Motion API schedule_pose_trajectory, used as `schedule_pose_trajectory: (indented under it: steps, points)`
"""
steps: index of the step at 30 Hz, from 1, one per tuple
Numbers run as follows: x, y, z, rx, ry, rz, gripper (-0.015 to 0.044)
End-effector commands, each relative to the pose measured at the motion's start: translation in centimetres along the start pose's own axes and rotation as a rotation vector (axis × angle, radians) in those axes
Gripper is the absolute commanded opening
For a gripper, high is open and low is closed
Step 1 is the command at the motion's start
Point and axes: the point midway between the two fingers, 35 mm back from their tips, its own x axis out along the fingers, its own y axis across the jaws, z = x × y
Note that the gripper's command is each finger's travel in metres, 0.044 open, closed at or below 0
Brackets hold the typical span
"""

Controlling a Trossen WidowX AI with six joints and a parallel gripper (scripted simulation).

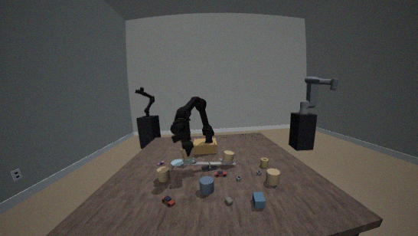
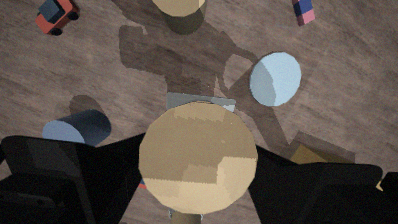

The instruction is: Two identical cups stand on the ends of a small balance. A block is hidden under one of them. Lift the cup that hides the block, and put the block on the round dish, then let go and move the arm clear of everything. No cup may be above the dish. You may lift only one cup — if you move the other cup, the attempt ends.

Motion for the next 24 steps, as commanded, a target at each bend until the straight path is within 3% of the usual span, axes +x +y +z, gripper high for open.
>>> schedule_pose_trajectory:
  steps: [1,24]
  points:
    - [-1.3,0.1,0.2,0.007,-0.016,0.017,0.0]
    - [-4.3,-0.3,-0.1,0.007,-0.016,0.017,0.0]
